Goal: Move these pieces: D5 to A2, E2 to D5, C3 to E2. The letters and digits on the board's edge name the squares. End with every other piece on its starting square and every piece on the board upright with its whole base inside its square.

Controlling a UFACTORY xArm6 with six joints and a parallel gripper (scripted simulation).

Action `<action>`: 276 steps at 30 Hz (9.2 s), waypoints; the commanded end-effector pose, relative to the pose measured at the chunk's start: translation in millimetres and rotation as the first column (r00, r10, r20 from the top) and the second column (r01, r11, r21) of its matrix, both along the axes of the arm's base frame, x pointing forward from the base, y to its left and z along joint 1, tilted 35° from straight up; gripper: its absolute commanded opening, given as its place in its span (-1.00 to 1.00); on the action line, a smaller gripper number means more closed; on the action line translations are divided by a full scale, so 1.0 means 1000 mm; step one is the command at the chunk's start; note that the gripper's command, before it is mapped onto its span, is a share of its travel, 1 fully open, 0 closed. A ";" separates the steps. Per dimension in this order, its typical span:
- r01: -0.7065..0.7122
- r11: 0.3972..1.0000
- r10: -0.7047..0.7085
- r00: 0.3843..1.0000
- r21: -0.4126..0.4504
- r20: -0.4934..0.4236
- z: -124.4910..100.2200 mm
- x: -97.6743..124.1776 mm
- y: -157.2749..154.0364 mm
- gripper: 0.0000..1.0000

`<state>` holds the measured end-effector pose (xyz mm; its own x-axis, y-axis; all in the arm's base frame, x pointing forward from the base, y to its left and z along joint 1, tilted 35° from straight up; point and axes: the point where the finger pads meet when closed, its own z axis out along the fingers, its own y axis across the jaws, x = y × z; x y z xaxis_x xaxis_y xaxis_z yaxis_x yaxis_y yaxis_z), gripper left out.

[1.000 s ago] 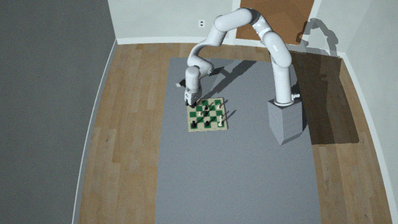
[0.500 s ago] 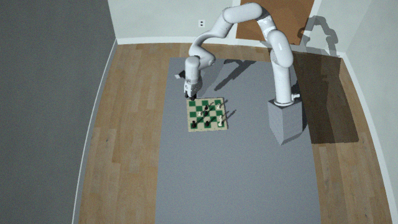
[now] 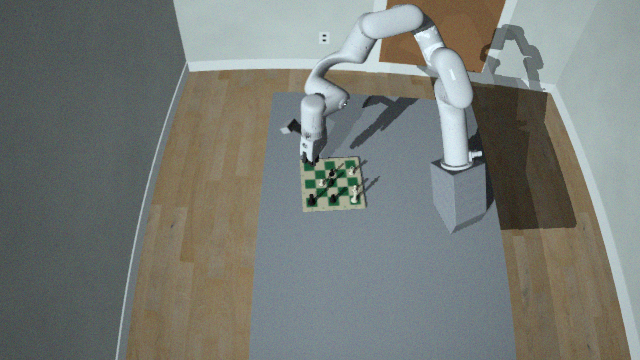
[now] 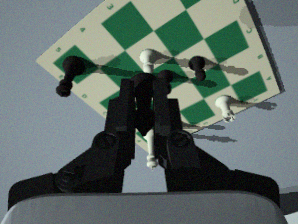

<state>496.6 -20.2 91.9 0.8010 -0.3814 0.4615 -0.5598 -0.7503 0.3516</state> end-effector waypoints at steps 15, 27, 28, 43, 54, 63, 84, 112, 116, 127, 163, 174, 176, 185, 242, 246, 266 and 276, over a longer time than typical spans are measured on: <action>-0.492 0.870 0.450 0.824 -0.040 -0.344 -0.054 -0.030 0.074 -1.00; -0.492 0.870 0.450 0.824 -0.040 -0.344 -0.059 -0.029 0.071 -1.00; -0.492 0.870 0.450 0.824 -0.040 -0.344 -0.061 -0.028 0.069 -1.00; -0.492 0.870 0.450 0.824 -0.040 -0.344 -0.106 -0.016 0.039 -1.00; -0.492 0.870 0.450 0.824 -0.040 -0.344 -0.131 -0.009 0.023 -1.00; -0.492 0.870 0.450 0.824 -0.040 -0.344 -0.132 -0.009 0.022 -1.00; -0.492 0.870 0.450 0.824 -0.040 -0.344 -0.132 -0.009 0.022 -1.00; -0.491 0.870 0.450 0.824 -0.040 -0.344 -0.132 -0.008 0.022 -1.00; -0.491 0.870 0.450 0.824 -0.040 -0.344 -0.132 -0.008 0.022 -1.00; -0.491 0.870 0.450 0.824 -0.040 -0.344 -0.132 -0.008 0.022 -1.00; -0.491 0.870 0.450 0.824 -0.040 -0.344 -0.135 -0.008 0.019 -1.00; -0.491 0.870 0.450 0.824 -0.040 -0.344 -0.135 -0.008 0.019 -1.00; -0.491 0.870 0.450 0.824 -0.040 -0.344 -0.135 -0.008 0.019 -1.00; -0.491 0.870 0.450 0.824 -0.040 -0.344 -0.135 -0.008 0.019 -1.00; -0.491 0.870 0.450 0.824 -0.040 -0.344 -0.066 -0.025 0.065 -0.25; -0.491 0.870 0.450 0.824 -0.040 -0.344 -0.063 -0.026 0.067 -0.25; -0.491 0.870 0.450 0.824 -0.040 -0.344 -0.062 -0.027 0.068 1.00; -0.471 0.881 0.433 0.839 -0.042 -0.329 -0.061 -0.027 0.067 1.00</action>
<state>468.9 46.5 29.1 0.9781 0.1168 0.1722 0.0022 -0.8334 0.5526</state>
